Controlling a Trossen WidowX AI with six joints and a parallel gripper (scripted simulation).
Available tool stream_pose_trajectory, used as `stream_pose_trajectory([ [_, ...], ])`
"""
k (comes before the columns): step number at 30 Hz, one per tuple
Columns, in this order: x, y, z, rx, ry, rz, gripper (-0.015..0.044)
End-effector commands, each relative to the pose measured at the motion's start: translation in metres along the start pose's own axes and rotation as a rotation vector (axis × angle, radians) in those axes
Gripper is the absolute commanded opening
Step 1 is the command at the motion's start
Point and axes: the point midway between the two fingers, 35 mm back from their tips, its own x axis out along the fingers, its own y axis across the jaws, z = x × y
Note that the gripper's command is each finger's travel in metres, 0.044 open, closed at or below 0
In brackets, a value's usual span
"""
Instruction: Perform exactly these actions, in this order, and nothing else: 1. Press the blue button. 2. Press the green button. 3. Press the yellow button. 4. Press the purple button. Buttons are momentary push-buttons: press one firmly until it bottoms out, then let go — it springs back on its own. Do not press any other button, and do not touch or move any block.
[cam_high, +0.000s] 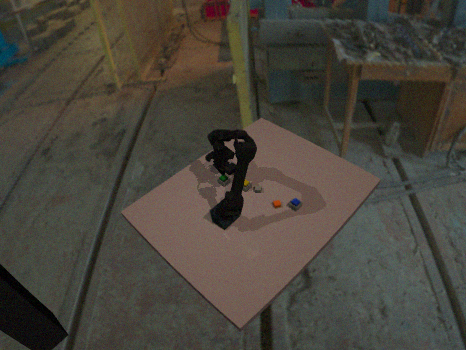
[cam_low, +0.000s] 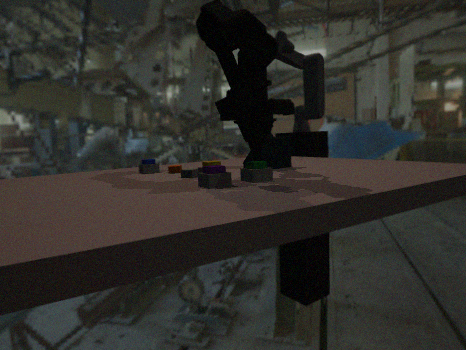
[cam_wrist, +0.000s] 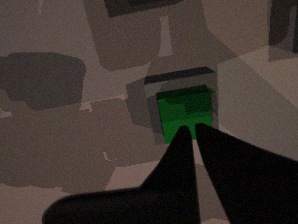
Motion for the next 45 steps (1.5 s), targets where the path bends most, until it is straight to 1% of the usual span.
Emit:
stream_pose_trajectory([
  [1, -0.009, 0.000, 0.000, 0.006, 0.001, 0.005, 0.0020],
  [3, -0.019, 0.001, 0.001, 0.006, 0.001, 0.006, 0.0020],
  [6, -0.061, 0.001, 0.001, 0.005, 0.002, 0.007, 0.0020],
  [7, -0.068, 0.000, 0.000, 0.005, 0.002, 0.007, 0.0020],
  [12, -0.071, -0.002, 0.002, 0.005, 0.002, 0.007, 0.0020],
  [14, -0.073, -0.023, 0.013, 0.004, 0.002, 0.008, 0.0020],
  [16, -0.074, -0.055, 0.029, 0.004, 0.001, 0.007, 0.0020],
  [19, -0.071, -0.102, 0.045, 0.005, 0.001, -0.001, 0.0020],
  [21, -0.070, -0.113, 0.047, 0.006, 0.001, -0.003, 0.0020],
  [27, -0.067, -0.113, 0.047, 0.006, 0.001, -0.003, 0.0020],
  [28, -0.059, -0.112, 0.048, 0.006, 0.000, -0.003, 0.0020],
  [31, -0.018, -0.113, 0.048, 0.006, 0.000, -0.004, 0.0020],
  [32, -0.010, -0.113, 0.047, 0.007, -0.001, -0.005, 0.0020],
  [45, 0.006, -0.113, 0.048, 0.007, -0.001, -0.005, 0.0020],
])
